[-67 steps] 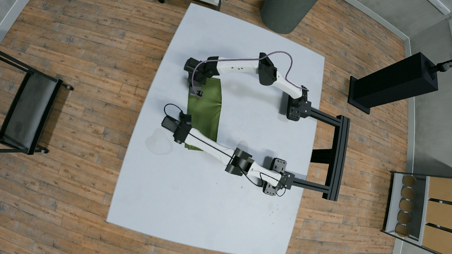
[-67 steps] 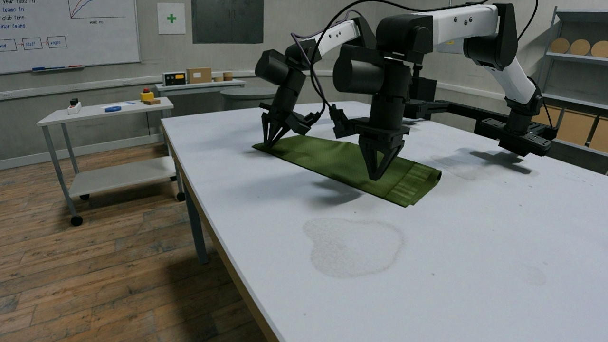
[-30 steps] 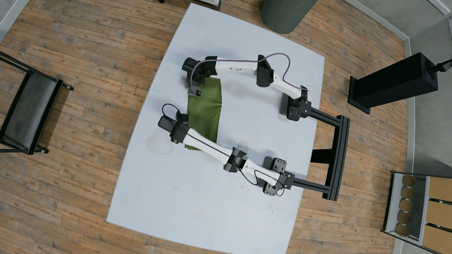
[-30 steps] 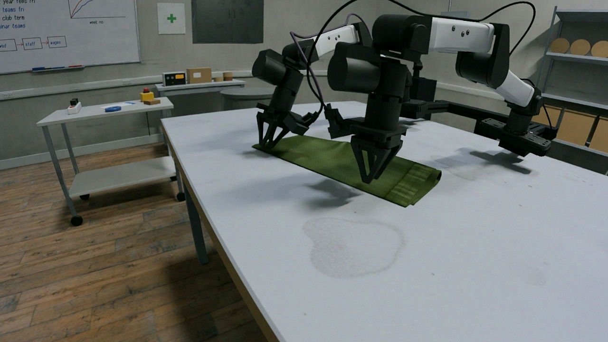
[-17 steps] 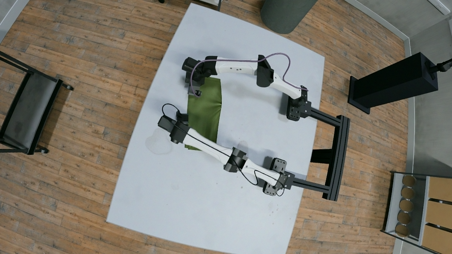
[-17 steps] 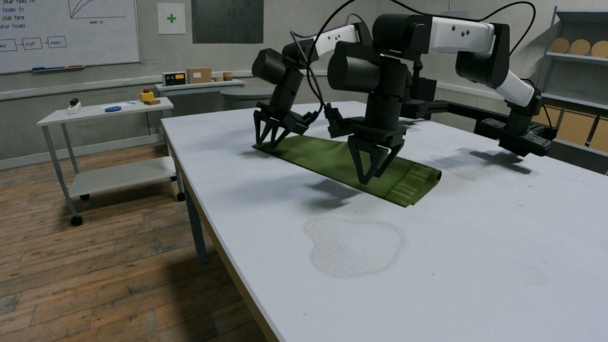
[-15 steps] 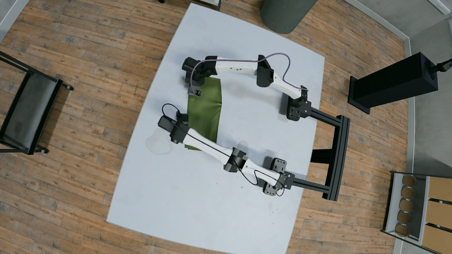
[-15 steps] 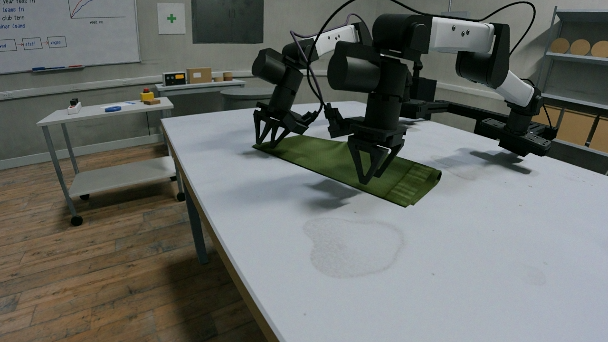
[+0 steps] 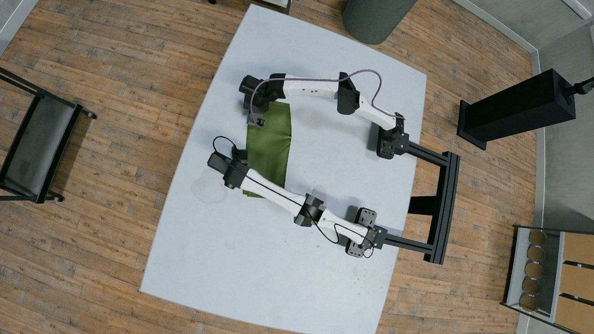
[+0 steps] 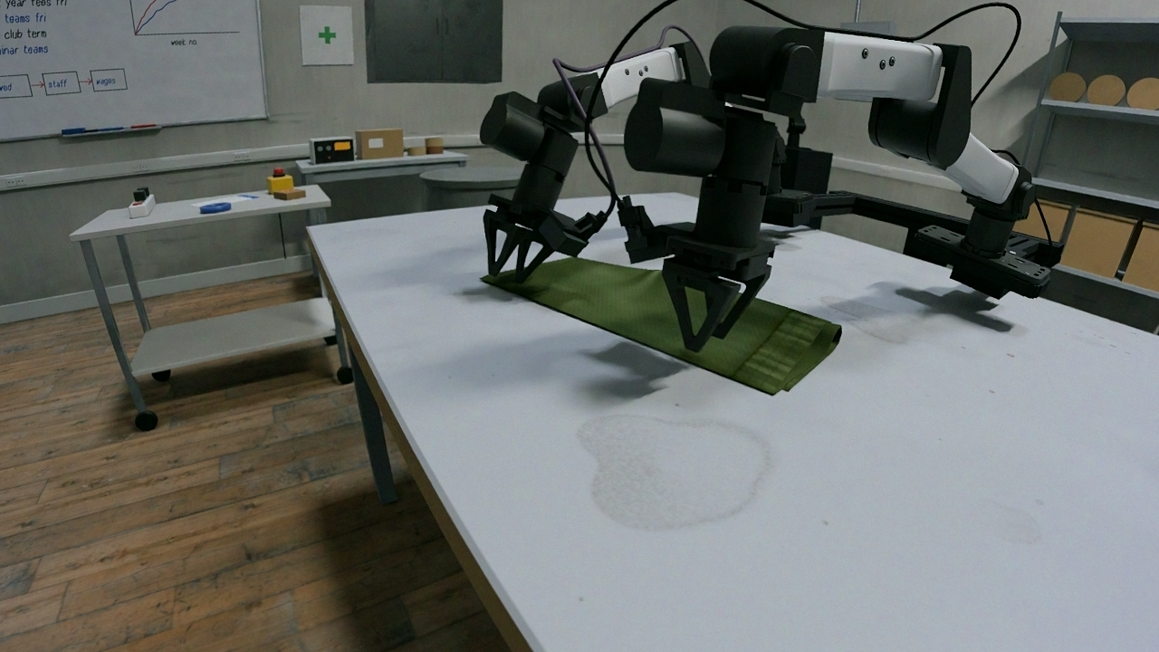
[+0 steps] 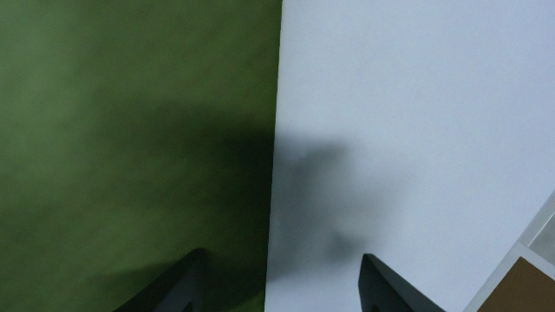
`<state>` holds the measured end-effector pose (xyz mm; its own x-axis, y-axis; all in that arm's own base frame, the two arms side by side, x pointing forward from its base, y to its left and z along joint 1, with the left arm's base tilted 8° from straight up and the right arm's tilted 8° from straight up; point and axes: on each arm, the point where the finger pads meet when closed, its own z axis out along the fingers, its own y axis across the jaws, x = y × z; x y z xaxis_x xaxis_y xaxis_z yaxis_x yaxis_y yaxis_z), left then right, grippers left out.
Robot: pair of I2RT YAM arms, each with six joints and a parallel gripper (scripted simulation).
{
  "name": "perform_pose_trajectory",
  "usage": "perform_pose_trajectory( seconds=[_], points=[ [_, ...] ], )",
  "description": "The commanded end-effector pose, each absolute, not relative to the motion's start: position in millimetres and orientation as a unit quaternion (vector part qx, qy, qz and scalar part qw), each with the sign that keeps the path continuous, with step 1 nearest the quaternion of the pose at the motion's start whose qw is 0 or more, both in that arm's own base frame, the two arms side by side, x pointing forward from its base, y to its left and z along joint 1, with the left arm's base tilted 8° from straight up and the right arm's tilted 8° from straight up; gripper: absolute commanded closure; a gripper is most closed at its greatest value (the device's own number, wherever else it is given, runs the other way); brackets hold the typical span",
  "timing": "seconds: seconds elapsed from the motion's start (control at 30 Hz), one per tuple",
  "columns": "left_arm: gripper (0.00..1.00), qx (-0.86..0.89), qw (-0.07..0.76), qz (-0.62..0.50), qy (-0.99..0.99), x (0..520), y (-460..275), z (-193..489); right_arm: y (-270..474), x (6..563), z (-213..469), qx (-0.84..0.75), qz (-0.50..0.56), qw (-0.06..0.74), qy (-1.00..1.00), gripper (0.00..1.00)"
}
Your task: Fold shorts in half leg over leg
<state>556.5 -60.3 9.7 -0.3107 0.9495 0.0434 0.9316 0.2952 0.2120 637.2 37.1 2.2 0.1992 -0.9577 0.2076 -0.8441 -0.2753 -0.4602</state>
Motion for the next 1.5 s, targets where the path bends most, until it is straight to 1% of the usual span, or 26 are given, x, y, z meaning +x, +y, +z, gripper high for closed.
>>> perform_pose_trajectory(
  seconds=[0.0, 0.07, 0.1, 0.13, 0.37, 0.47, 0.93, 1.03, 1.3, 1.47],
  points=[
    [0.46, 0.584, 0.053, 0.097, 0.804, 560, -60, 15, 44, 646, 17, -0.760, -0.246, 0.136, 0.585, 0.46],
    [0.46, 0.584, 0.053, 0.097, 0.804, 560, -60, 15, 44, 646, 17, -0.760, -0.246, 0.136, 0.585, 0.46],
    [0.46, 0.587, 0.059, 0.100, 0.801, 552, -69, 35, 45, 646, 49, -0.755, -0.262, 0.151, 0.582, 0.46],
    [0.46, 0.586, 0.072, 0.107, 0.800, 557, -71, 39, 45, 641, 45, -0.757, -0.257, 0.147, 0.583, 0.46],
    [0.46, 0.584, 0.068, 0.115, 0.801, 539, -72, 52, 44, 627, 58, -0.756, -0.259, 0.147, 0.583, 0.46],
    [0.46, 0.582, 0.067, 0.111, 0.802, 543, -72, 53, 44, 626, 65, -0.755, -0.262, 0.154, 0.581, 0.46],
    [0.46, 0.584, 0.068, 0.114, 0.801, 506, -83, 80, 45, 591, 97, -0.754, -0.266, 0.156, 0.580, 0.46],
    [0.46, 0.581, 0.064, 0.112, 0.803, 505, -80, 82, 42, 590, 102, -0.752, -0.269, 0.158, 0.580, 0.46],
    [0.46, 0.586, 0.049, 0.105, 0.802, 475, -87, 95, 44, 569, 115, -0.754, -0.267, 0.156, 0.580, 0.46],
    [0.46, 0.577, 0.063, 0.111, 0.806, 482, -81, 101, 43, 568, 128, -0.750, -0.275, 0.163, 0.579, 0.46]
  ],
)
